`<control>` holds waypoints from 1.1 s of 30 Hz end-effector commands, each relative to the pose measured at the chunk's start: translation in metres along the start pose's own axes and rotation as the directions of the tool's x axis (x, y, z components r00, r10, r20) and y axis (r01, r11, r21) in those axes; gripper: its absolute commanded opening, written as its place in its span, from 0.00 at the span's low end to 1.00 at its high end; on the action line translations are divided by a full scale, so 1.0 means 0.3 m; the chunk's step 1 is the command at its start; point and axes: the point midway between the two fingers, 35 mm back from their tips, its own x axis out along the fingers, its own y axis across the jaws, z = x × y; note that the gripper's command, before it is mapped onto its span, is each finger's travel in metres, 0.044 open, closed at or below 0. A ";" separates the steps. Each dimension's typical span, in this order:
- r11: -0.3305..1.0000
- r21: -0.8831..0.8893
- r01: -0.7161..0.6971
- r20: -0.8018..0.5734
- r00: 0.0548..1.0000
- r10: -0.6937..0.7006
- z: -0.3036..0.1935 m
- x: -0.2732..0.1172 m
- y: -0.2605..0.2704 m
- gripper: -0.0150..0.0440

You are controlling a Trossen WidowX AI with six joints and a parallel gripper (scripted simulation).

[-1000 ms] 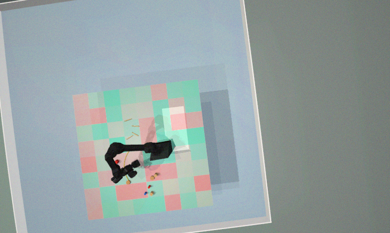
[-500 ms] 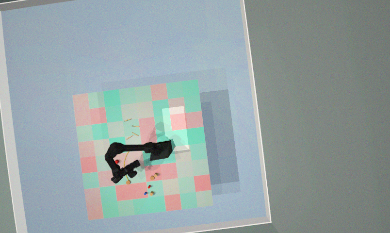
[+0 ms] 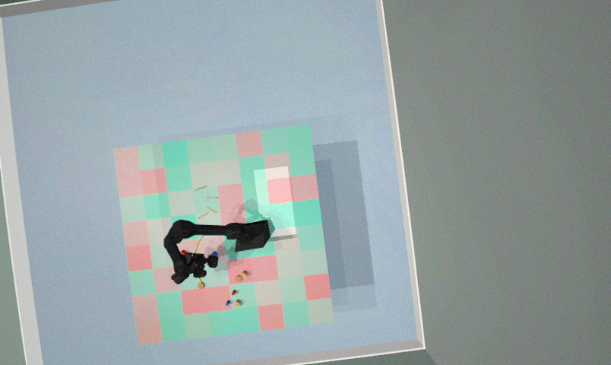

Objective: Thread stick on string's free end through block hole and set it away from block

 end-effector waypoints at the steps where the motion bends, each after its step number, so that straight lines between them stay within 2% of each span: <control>1: 0.804 0.594 0.004 0.001 1.000 -0.006 -0.052 -0.008 -0.063 0.83; 5: 0.472 0.882 0.000 0.003 1.000 -0.005 -0.088 -0.008 -0.097 1.00; 8: 0.158 0.987 -0.002 0.003 1.000 -0.005 -0.115 -0.008 -0.121 1.00; 14: -0.247 0.969 -0.003 0.002 1.000 -0.005 -0.155 -0.008 -0.153 1.00; 18: -0.495 0.869 -0.003 0.001 1.000 -0.005 -0.180 -0.007 -0.171 1.00; 24: -0.797 0.605 -0.003 -0.002 1.000 -0.005 -0.221 -0.006 -0.199 1.00; 29: -0.952 0.307 -0.003 -0.005 1.000 -0.005 -0.257 -0.005 -0.221 1.00; 33: -0.999 0.047 -0.004 -0.008 1.000 -0.005 -0.283 -0.004 -0.236 1.00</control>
